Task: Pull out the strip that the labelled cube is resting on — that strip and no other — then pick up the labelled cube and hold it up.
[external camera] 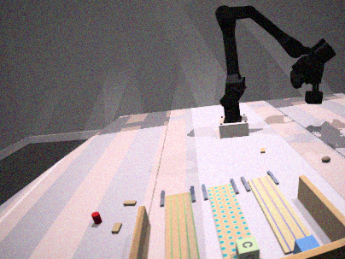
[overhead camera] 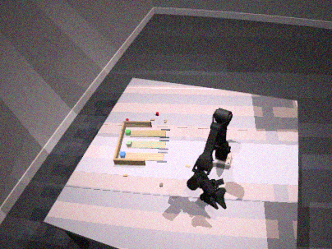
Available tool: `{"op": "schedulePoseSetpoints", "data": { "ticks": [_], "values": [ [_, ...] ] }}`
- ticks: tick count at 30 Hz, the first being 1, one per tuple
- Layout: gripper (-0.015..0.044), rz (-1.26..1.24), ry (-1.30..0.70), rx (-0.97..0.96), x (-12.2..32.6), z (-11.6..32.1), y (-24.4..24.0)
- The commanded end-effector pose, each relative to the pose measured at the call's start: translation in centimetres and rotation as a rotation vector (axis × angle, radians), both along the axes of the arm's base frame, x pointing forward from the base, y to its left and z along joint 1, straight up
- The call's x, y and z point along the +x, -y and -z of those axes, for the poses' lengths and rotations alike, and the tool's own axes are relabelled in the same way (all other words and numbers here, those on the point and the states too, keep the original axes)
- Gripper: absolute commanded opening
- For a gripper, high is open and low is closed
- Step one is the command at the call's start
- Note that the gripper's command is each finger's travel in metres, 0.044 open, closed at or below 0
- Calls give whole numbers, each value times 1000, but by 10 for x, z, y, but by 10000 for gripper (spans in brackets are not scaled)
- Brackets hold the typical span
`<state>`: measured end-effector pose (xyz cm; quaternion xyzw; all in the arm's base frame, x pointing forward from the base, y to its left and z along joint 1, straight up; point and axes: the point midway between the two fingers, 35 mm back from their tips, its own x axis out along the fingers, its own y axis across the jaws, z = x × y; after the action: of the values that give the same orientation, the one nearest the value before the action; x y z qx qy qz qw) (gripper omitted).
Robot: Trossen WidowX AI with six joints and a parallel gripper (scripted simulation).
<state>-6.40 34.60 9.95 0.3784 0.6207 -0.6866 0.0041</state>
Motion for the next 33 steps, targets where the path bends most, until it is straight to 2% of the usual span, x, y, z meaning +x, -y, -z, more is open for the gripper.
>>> {"op": "schedulePoseSetpoints", "data": {
  "ticks": [1,3,9,13,18,26,33],
  "values": [
    [400,16,-2,-8,3,0,0],
    [400,145,-20,-66,26,-2,-3],
    [400,748,-172,-280,130,-12,3],
    [400,1157,-337,-369,197,-20,26],
    [400,1562,-556,-402,258,-29,63],
    [400,2146,-1007,-309,334,-46,145],
    [400,2547,-1512,-22,373,-62,235]
  ]
}}
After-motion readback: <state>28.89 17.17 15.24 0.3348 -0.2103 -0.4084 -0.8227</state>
